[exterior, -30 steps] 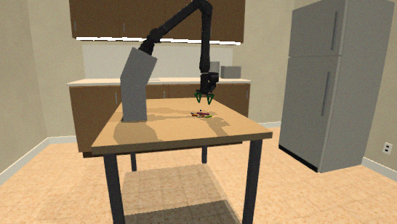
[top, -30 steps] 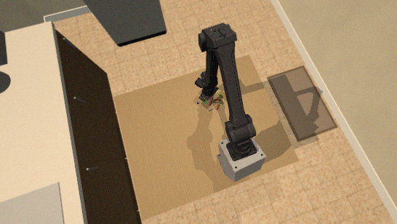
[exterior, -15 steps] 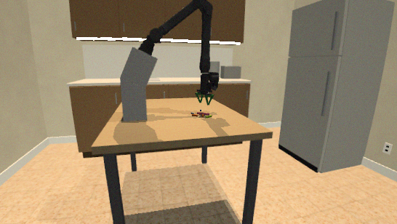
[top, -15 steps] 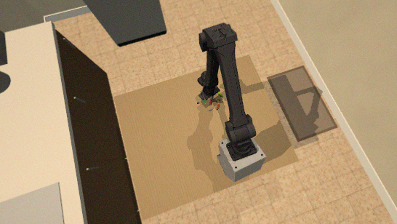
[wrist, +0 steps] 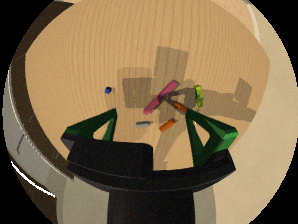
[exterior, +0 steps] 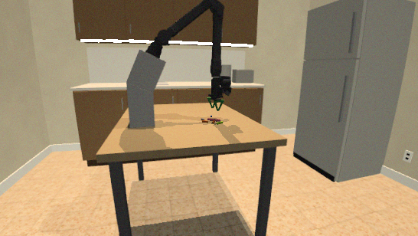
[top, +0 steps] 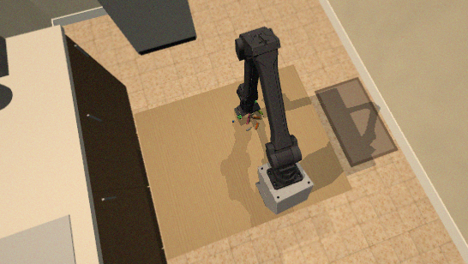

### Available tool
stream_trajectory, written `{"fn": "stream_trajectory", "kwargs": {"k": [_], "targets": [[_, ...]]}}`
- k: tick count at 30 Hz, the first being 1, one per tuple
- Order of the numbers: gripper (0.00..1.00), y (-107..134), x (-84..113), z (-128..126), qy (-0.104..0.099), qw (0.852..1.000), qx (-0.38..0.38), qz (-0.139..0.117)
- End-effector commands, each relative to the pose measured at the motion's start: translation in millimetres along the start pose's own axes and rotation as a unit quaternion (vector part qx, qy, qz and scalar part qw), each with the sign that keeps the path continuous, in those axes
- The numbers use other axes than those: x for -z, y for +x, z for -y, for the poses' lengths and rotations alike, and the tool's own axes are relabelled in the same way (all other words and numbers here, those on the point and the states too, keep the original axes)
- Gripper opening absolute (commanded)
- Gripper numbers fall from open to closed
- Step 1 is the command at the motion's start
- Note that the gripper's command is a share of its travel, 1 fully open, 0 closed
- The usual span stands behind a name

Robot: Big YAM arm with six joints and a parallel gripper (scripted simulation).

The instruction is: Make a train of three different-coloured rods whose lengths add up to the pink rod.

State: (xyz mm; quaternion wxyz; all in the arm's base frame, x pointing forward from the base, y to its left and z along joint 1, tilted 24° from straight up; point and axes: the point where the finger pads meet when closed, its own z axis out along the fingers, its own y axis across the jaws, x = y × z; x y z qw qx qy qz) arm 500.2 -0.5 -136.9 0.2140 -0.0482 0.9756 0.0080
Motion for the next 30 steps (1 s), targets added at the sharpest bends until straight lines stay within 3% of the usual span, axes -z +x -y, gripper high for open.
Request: {"fn": "stream_trajectory", "kwargs": {"k": [1, 3, 4, 8, 9, 13, 14, 18, 19, 22, 23, 28, 30], "targets": [[1.0, 2.0, 0.0, 7.8, 0.001, 0.999, -0.046, -0.005], [1.0, 2.0, 0.0, 7.8, 0.001, 0.999, -0.046, -0.005], [1.0, 2.5, -0.4, 9.0, 0.001, 0.996, -0.088, -0.005], [1.0, 2.5, -0.4, 9.3, 0.002, 0.996, -0.088, -0.005], [1.0, 3.0, -0.8, 10.5, 0.001, 0.992, -0.13, -0.006], [1.0, 3.0, -0.8, 10.9, 0.002, 0.992, -0.13, -0.006], [1.0, 3.5, -1.1, 12.0, 0.002, 0.986, -0.169, -0.006], [1.0, 3.5, -1.1, 12.1, 0.002, 0.986, -0.169, -0.006], [1.0, 4.0, -1.5, 13.2, 0.002, 0.979, -0.206, -0.007], [1.0, 3.5, -1.1, 13.5, 0.003, 0.979, -0.205, -0.006], [1.0, 3.7, -1.3, 14.5, 0.002, 0.971, -0.24, -0.006], [1.0, 3.6, -1.2, 14.7, 0.003, 0.971, -0.24, -0.006], [1.0, 3.9, -1.4, 15.8, 0.003, 0.962, -0.271, -0.006]]}}
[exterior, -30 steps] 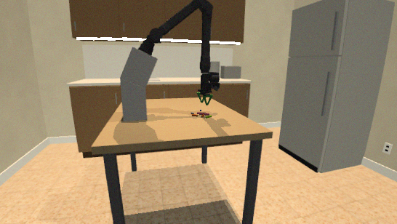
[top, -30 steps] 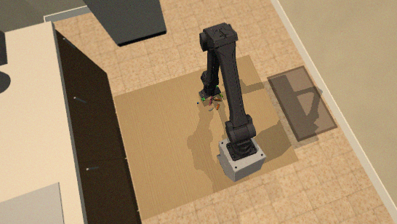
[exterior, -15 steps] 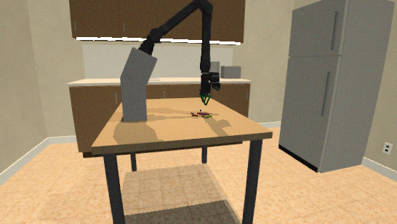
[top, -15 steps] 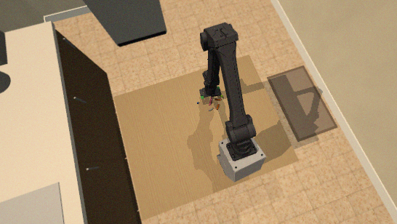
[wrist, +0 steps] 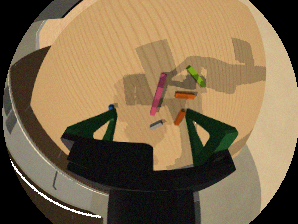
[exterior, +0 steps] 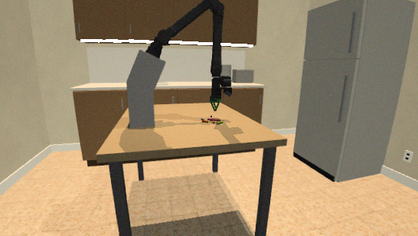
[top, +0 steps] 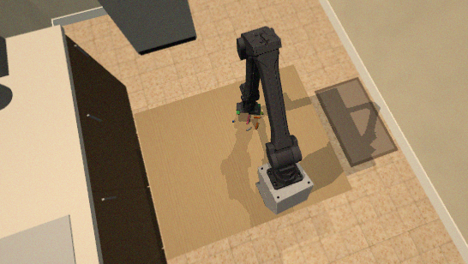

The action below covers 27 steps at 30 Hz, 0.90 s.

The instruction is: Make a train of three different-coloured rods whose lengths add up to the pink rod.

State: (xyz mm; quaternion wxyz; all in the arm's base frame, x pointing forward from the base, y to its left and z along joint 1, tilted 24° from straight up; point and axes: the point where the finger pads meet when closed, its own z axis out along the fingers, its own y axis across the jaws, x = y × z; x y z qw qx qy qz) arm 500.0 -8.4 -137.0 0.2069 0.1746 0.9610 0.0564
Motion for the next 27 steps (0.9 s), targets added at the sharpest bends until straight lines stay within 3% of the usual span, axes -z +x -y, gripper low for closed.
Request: {"fn": "stream_trajectory", "kwargs": {"k": [1, 13, 27], "targets": [[1.0, -1.0, -1.5, 8.4, 0.004, 0.999, -0.046, -0.005], [1.0, -2.7, -1.6, 12.9, 0.005, 0.983, -0.182, -0.004], [1.0, -1.9, -1.1, 14.2, 0.006, 0.975, -0.223, -0.005]]}}
